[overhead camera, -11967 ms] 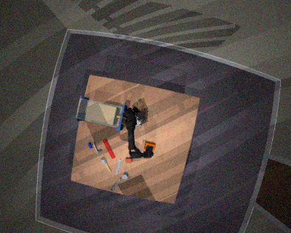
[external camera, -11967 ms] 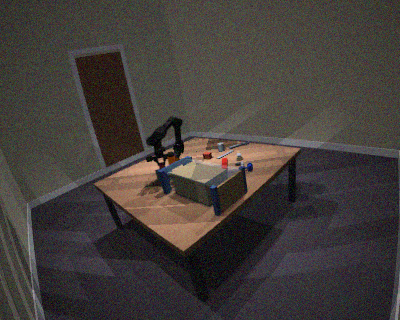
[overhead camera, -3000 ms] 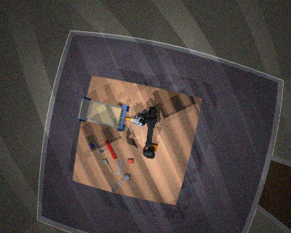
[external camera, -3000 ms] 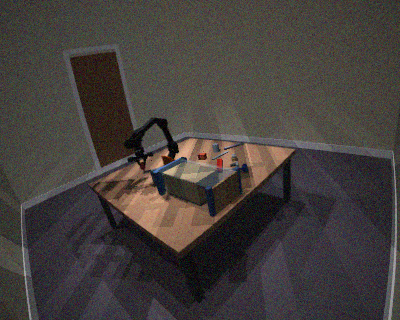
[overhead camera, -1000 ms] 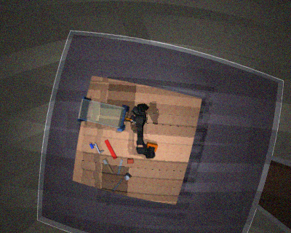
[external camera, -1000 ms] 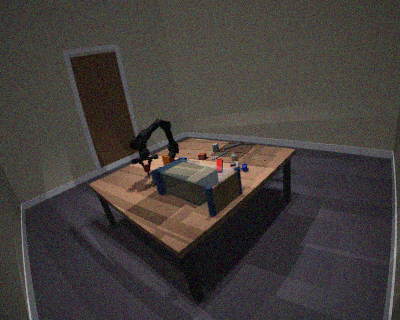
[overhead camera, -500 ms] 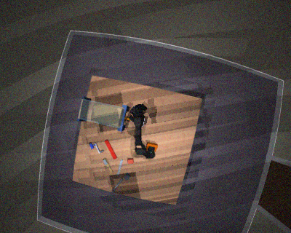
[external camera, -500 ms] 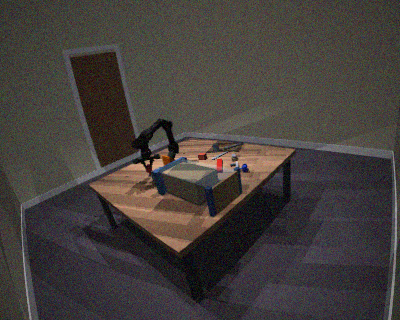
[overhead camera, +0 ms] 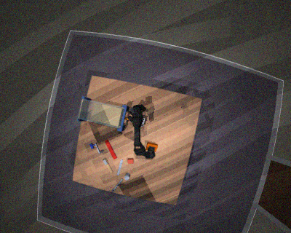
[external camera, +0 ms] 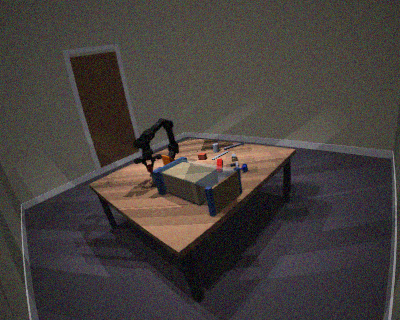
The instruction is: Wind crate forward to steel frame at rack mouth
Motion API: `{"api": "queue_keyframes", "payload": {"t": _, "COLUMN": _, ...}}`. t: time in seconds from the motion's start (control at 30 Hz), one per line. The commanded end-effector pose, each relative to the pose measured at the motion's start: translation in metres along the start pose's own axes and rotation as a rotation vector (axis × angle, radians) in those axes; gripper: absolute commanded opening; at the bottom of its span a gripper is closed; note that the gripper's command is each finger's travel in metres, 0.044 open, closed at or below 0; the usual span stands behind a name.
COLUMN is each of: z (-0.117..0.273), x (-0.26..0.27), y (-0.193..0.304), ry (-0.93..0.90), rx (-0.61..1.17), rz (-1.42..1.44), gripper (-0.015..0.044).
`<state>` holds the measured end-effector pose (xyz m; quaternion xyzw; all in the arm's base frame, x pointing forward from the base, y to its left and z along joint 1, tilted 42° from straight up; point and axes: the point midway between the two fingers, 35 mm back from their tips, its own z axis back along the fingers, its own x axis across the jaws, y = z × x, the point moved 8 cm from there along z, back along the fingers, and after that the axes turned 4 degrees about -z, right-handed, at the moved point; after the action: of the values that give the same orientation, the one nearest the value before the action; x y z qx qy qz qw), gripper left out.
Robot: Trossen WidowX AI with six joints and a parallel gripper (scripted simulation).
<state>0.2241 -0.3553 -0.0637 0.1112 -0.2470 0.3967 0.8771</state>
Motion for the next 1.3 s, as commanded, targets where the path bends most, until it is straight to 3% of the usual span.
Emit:
{"api": "queue_keyframes", "payload": {"t": 0.0, "z": -0.008, "x": 0.024, "y": -0.003, "ry": -0.055, "rx": 0.017, "rz": 0.022, "gripper": 0.0}}
{"api": "queue_keyframes", "payload": {"t": 1.27, "z": -0.002, "x": 0.084, "y": 0.008, "ry": -0.06, "rx": 0.019, "rz": 0.02, "gripper": 0.0}}
